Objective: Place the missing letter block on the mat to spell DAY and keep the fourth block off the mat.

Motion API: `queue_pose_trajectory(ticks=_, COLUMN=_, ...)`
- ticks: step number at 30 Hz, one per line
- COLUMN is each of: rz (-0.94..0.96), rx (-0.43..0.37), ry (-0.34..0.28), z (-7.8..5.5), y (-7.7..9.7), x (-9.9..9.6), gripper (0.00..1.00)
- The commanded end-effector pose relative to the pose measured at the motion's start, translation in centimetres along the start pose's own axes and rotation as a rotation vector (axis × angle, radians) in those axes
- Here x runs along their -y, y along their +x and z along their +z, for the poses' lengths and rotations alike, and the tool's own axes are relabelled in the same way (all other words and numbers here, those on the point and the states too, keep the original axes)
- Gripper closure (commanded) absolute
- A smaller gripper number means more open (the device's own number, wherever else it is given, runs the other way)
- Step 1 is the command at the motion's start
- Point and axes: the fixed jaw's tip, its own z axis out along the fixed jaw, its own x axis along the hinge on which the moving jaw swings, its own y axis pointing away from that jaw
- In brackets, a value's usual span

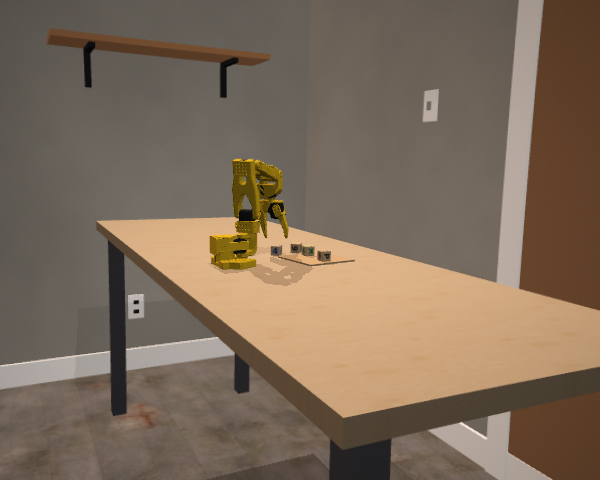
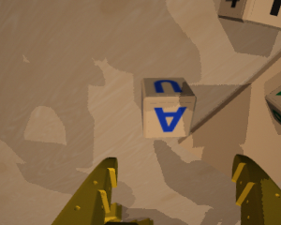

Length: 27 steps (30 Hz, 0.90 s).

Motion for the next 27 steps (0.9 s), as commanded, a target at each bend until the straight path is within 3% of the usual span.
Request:
queue_pose_trajectory(ticks=1, rz=-0.007, rx=0.046, ry=0.005, z=-0.6, y=-0.58, x=0.0, gripper=0.68)
queue_pose_trajectory(ticks=15, rz=-0.007, rx=0.046, ry=0.005, z=-0.6, y=-0.58, x=0.0, gripper=0.68)
queue_pose_trajectory(ticks=16, rz=-0.015, rx=0.093, ry=0.011, z=-1.24, y=-1.16, x=0.0, gripper=0.68)
queue_pose_trajectory(ticks=27, rz=-0.015, rx=0.093, ry=0.011, z=-1.24, y=-1.16, x=0.0, gripper=0.68)
